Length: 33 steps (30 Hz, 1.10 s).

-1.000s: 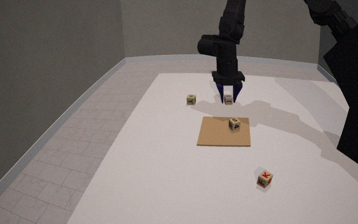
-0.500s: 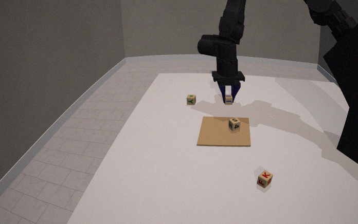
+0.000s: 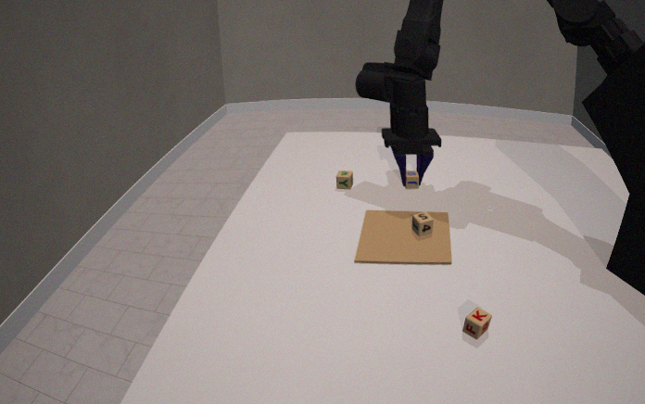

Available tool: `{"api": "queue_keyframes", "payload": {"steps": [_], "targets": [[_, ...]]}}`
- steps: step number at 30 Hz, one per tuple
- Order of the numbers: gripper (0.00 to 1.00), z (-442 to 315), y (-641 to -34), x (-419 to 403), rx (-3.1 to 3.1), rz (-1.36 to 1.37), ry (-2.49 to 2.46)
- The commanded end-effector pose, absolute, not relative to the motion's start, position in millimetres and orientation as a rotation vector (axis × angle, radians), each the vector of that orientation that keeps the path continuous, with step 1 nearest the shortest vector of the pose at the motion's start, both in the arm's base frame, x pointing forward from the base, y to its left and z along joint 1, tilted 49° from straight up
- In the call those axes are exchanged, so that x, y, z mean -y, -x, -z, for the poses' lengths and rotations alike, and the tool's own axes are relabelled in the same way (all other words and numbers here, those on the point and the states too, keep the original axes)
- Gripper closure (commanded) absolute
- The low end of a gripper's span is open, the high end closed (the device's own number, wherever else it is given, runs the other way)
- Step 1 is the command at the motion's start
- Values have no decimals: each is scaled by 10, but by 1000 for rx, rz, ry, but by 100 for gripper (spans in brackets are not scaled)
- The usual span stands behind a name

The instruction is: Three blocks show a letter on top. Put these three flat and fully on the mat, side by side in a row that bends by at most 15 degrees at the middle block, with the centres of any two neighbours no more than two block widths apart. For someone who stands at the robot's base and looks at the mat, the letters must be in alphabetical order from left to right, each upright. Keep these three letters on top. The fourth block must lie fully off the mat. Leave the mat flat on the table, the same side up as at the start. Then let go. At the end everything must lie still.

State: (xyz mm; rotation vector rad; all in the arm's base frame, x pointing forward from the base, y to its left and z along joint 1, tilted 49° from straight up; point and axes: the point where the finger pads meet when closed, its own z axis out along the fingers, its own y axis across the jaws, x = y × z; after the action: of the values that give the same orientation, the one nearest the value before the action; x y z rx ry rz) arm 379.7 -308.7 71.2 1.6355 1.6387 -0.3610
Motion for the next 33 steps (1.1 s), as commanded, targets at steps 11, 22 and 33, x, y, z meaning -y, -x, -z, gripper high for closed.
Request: {"api": "queue_keyframes", "payload": {"steps": [11,22,33], "targets": [[80,-693,-3808,3133,-1642,368,-1632],[80,-918,-3759,2877,-1634,348,-1624],[80,-1378,-3582,2467,-1624,342,-1621]]}}
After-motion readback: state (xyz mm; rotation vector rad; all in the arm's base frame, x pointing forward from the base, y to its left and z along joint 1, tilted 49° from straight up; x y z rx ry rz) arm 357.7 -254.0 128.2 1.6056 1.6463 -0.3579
